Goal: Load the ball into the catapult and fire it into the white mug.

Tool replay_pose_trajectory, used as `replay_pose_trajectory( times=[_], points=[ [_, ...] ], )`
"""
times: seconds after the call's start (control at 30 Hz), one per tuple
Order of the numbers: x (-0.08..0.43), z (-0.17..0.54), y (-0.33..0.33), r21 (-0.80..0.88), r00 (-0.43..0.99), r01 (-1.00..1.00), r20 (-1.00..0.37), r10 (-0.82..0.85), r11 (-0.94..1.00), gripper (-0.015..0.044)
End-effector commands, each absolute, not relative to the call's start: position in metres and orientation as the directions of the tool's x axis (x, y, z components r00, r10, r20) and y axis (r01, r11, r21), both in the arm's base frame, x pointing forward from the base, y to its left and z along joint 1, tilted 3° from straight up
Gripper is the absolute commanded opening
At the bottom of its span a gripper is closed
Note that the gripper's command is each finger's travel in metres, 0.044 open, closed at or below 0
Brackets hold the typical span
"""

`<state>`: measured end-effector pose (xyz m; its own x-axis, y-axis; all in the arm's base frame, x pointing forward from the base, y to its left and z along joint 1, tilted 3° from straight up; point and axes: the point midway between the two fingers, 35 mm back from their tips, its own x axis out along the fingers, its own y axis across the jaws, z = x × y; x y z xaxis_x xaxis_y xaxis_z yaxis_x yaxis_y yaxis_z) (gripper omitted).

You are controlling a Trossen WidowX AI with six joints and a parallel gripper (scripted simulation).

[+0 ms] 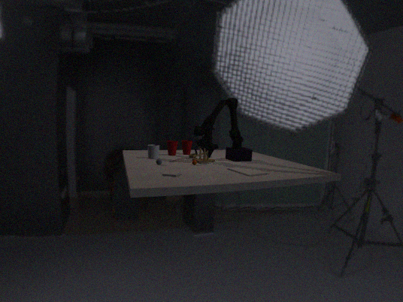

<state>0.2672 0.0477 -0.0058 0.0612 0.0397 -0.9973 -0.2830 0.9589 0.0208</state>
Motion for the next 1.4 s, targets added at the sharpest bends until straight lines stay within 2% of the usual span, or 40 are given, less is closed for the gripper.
replay_pose_trajectory(
  times=[0.0, 0.07, 0.1, 0.3, 0.5, 1.03, 1.17, 1.37],
  points=[
    [0.268, 0.005, 0.047, 0.02, 0.062, -0.282, -0.997, 0.039, 0.959, 0.0059],
    [0.266, 0.033, 0.046, 0.02, 0.061, -0.283, -0.997, 0.039, 0.959, 0.0006],
    [0.265, 0.041, 0.046, 0.021, 0.061, -0.283, -0.997, 0.039, 0.959, 0.0],
    [0.266, 0.044, 0.043, 0.019, 0.061, -0.304, -0.997, 0.039, 0.953, 0.0],
    [0.279, 0.044, 0.019, 0.003, 0.06, -0.482, -0.998, 0.037, 0.876, 0.0],
    [0.307, 0.041, -0.065, -0.036, 0.059, -0.864, -0.998, 0.031, 0.502, 0.0],
    [0.315, 0.04, -0.089, -0.043, 0.06, -0.915, -0.998, 0.03, 0.402, 0.0],
    [0.317, 0.04, -0.091, -0.044, 0.06, -0.917, -0.998, 0.029, 0.397, 0.0]
  ],
)
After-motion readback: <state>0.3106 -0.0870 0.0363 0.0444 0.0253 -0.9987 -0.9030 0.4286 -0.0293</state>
